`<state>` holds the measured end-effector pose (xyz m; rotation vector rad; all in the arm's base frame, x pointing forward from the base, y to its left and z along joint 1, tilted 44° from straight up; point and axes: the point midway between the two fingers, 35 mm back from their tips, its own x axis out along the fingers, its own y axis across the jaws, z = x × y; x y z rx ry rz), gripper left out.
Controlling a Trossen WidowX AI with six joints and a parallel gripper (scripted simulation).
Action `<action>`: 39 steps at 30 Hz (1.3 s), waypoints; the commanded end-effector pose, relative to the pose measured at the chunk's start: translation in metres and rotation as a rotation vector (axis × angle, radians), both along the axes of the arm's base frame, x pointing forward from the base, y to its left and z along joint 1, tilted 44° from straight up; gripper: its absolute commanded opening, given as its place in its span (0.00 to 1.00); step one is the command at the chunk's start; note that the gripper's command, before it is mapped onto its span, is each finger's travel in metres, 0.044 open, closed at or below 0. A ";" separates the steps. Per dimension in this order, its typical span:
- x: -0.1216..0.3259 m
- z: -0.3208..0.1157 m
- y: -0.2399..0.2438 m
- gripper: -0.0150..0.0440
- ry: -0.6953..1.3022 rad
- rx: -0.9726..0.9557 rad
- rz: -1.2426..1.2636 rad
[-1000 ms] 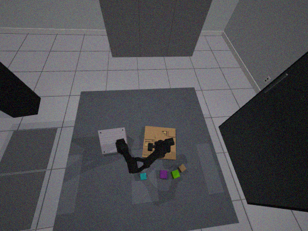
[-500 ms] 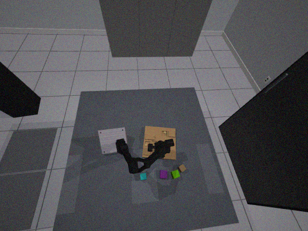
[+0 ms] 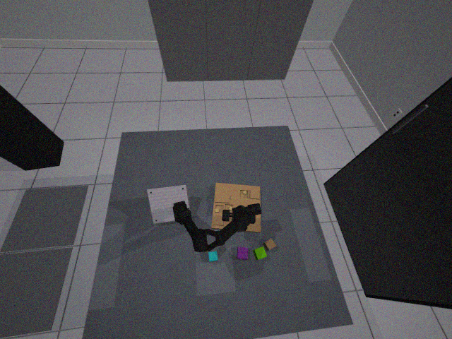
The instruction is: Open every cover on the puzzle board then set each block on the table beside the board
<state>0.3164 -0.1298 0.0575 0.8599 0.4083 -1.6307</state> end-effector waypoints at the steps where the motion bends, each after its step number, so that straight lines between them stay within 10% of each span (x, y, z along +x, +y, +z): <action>1: 0.004 0.000 -0.002 0.25 0.007 -0.004 0.002; 39: 0.045 0.006 -0.010 0.25 0.005 -0.004 0.002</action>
